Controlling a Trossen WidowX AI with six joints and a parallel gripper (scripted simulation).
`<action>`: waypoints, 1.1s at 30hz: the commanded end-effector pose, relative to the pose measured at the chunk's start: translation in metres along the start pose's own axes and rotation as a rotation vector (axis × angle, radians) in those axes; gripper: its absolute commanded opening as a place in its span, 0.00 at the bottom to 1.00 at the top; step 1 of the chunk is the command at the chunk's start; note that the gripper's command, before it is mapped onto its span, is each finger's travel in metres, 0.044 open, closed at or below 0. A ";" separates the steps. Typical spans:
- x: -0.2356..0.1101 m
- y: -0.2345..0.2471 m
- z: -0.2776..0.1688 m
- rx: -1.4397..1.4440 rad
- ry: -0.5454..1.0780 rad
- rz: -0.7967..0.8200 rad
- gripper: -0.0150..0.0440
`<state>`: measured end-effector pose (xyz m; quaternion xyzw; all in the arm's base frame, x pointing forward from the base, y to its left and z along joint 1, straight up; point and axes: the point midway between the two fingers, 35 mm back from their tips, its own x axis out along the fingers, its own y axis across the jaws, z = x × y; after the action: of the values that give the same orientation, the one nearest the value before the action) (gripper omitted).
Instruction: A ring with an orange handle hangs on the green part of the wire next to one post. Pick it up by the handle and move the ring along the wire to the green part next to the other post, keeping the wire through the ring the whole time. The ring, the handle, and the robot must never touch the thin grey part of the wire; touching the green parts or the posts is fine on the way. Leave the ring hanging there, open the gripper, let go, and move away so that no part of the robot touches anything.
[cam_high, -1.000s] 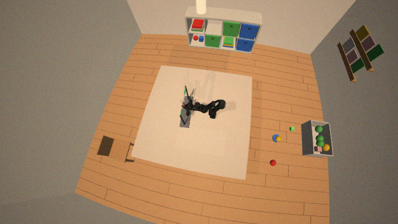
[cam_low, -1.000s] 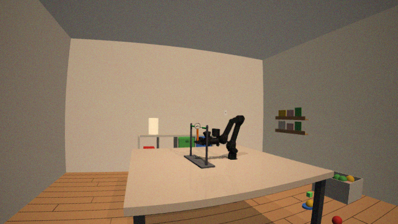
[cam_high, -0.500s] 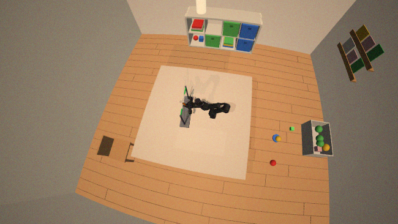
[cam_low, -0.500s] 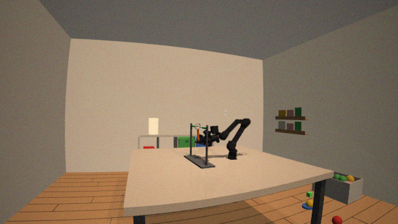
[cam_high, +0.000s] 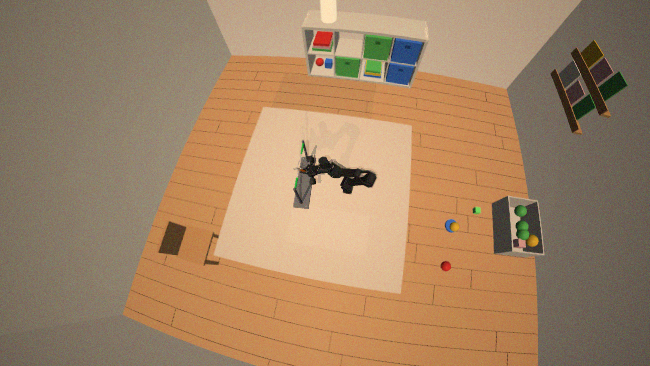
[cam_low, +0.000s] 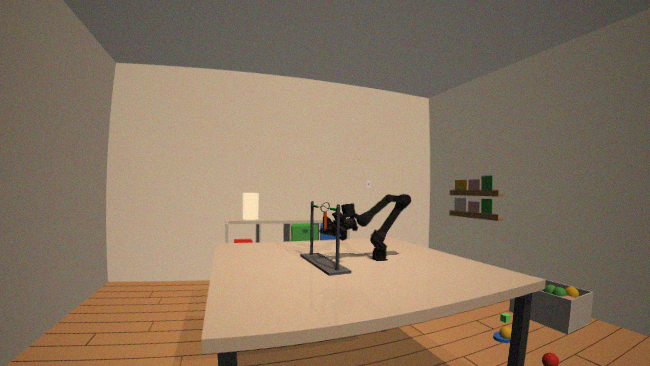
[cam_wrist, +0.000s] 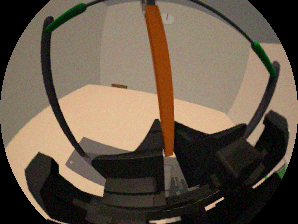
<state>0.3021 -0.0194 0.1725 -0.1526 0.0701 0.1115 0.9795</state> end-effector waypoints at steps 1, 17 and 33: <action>-0.001 0.005 -0.001 0.003 0.000 -0.001 0.00; 0.001 0.042 0.002 0.178 -0.004 -0.071 0.00; 0.005 0.072 0.011 0.298 -0.007 -0.119 0.00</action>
<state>0.2903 0.0476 0.1617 -0.0169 0.0733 0.0476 0.9960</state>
